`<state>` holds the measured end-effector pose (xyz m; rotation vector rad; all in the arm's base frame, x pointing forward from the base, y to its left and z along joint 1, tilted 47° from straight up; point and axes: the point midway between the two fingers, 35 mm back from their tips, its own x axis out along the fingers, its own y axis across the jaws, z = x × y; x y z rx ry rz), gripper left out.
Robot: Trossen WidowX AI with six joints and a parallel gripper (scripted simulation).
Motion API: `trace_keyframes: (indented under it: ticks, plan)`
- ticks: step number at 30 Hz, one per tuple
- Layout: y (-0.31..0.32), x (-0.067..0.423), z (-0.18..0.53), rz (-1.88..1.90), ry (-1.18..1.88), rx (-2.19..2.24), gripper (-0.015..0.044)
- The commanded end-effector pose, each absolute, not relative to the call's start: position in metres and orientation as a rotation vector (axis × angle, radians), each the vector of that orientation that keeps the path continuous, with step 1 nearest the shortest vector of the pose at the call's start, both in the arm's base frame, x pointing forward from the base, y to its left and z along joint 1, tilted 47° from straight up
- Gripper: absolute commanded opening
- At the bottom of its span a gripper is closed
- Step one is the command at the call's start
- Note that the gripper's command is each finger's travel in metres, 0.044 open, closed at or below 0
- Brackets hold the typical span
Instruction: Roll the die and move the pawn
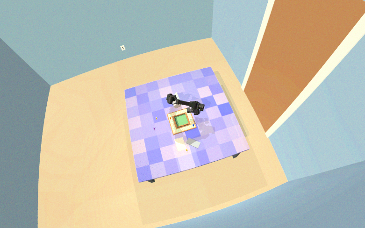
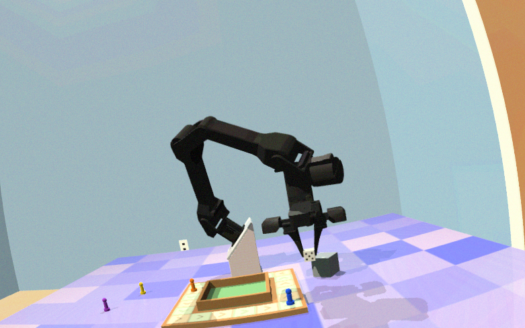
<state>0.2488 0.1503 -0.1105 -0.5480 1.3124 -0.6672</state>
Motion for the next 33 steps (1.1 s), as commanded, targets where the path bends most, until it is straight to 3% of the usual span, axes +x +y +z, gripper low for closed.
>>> trace_keyframes:
  ticks: [1,11,33]
  plan:
    - [0.179,0.242,-0.083,-0.662,1.308,-0.536,0.0]
    - [0.191,0.236,-0.065,-0.652,1.315,-0.552,0.0]
    - [0.143,0.261,-0.026,-0.225,1.513,-1.035,0.0]
